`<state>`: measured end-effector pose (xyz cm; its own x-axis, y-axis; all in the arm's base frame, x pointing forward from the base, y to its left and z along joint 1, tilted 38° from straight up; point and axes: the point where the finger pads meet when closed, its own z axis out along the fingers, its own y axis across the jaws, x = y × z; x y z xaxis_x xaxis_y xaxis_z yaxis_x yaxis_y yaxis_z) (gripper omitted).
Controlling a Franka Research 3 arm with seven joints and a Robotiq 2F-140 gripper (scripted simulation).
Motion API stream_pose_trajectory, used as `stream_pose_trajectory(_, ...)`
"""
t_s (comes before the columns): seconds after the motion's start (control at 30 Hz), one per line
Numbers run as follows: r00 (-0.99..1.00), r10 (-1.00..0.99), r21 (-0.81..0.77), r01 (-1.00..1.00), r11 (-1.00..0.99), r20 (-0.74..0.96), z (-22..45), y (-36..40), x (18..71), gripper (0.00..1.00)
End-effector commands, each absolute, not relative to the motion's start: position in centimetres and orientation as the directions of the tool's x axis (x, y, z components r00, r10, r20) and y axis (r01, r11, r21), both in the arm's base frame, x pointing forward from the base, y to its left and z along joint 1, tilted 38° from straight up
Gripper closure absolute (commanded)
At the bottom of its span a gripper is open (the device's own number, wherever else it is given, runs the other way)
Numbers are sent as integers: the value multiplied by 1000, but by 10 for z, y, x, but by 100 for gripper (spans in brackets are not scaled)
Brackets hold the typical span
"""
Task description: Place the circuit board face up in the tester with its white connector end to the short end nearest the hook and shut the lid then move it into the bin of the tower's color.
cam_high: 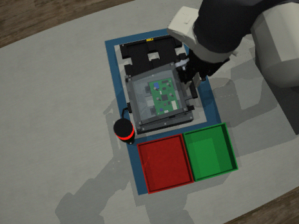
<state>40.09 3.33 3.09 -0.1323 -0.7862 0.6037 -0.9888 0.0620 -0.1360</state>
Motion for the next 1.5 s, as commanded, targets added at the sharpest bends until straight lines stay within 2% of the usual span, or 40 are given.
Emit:
stream_pose_trajectory(0.0,-138,-786,-139,-988,66,603,30,31,401,84)
stream_pose_trajectory(0.63,-138,-786,-139,-988,66,603,30,31,401,84)
stream_pose_trajectory(0.67,-138,-786,-139,-988,66,603,30,31,401,100)
stream_pose_trajectory(1.47,-138,-786,-139,-988,66,603,30,31,401,100)
